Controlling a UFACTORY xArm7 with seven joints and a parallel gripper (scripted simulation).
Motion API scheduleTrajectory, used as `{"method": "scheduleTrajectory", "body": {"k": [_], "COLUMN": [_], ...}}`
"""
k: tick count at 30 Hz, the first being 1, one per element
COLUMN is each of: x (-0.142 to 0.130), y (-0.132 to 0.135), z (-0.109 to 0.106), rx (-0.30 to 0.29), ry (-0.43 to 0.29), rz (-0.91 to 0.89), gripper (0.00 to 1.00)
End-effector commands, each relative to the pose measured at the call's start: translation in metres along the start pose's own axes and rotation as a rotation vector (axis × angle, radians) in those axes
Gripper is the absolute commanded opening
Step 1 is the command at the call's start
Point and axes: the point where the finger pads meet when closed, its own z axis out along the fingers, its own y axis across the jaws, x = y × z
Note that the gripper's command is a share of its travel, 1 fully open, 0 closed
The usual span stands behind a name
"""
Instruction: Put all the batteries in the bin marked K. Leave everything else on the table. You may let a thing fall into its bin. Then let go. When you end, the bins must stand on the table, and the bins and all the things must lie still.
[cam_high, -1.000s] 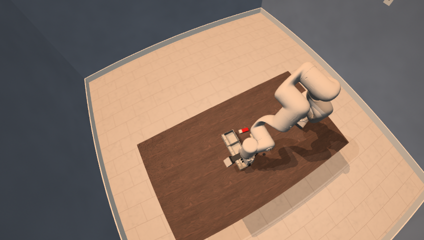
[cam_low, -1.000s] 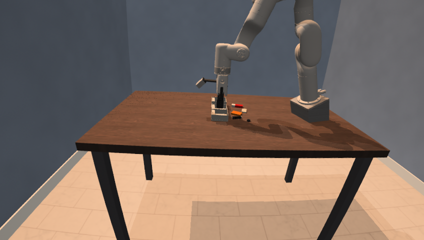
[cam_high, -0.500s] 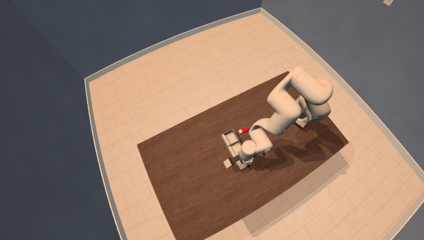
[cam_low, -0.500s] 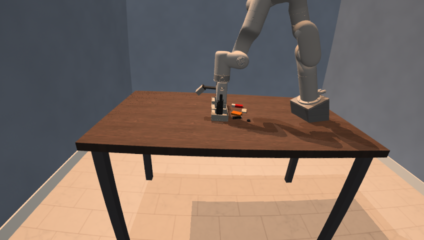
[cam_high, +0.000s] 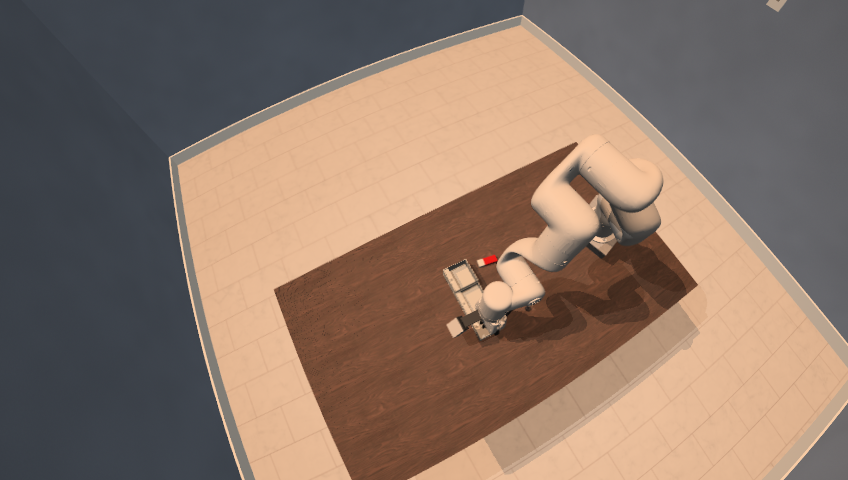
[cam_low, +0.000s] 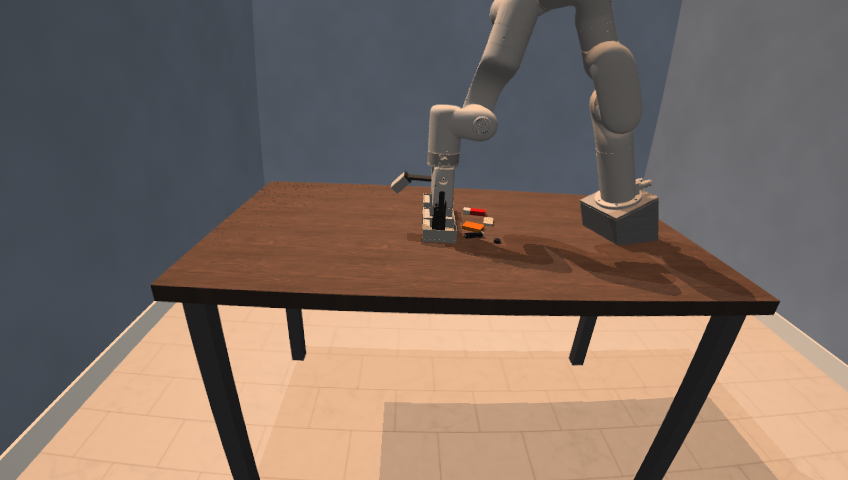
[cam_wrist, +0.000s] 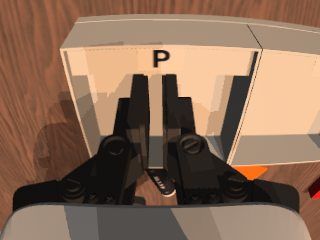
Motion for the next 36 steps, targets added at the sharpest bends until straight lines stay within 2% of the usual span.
{"method": "scheduleTrajectory", "body": {"k": [1,36], "x": [0.0015,0.0015], "y": [-0.0001,-0.0001], "z": [-0.001,-0.005], "rx": [0.0,0.0], "ry": [0.003,0.003], "rz": [0.0,0.0], "gripper": [0.07,0.07]}}
